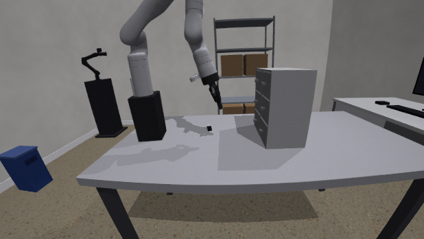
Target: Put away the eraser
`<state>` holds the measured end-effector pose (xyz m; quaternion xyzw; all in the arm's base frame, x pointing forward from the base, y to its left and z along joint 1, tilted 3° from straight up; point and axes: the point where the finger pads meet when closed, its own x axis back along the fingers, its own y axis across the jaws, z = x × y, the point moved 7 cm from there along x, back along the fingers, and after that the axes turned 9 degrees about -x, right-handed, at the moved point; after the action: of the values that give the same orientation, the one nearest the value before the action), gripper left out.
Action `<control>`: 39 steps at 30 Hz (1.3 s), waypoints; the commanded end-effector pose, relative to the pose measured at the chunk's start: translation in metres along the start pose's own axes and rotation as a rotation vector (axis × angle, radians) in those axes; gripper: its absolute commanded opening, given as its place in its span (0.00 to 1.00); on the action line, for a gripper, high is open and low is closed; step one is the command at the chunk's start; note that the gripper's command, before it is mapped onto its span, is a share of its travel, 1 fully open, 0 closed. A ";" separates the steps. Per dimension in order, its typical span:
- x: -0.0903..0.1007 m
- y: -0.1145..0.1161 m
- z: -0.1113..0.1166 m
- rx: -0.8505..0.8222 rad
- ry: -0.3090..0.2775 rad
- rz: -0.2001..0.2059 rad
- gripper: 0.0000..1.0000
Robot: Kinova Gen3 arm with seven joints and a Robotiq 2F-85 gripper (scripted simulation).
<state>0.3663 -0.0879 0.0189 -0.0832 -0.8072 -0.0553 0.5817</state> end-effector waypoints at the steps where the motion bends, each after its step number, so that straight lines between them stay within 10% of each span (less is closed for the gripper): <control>1: 0.012 0.002 -0.016 0.001 0.000 -0.001 0.00; 23: 0.044 0.003 -0.020 0.001 0.244 0.038 0.00; 39: 0.051 0.003 -0.021 0.001 0.303 0.047 0.00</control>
<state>0.3693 -0.0851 0.0728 -0.0926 -0.7073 -0.0532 0.6988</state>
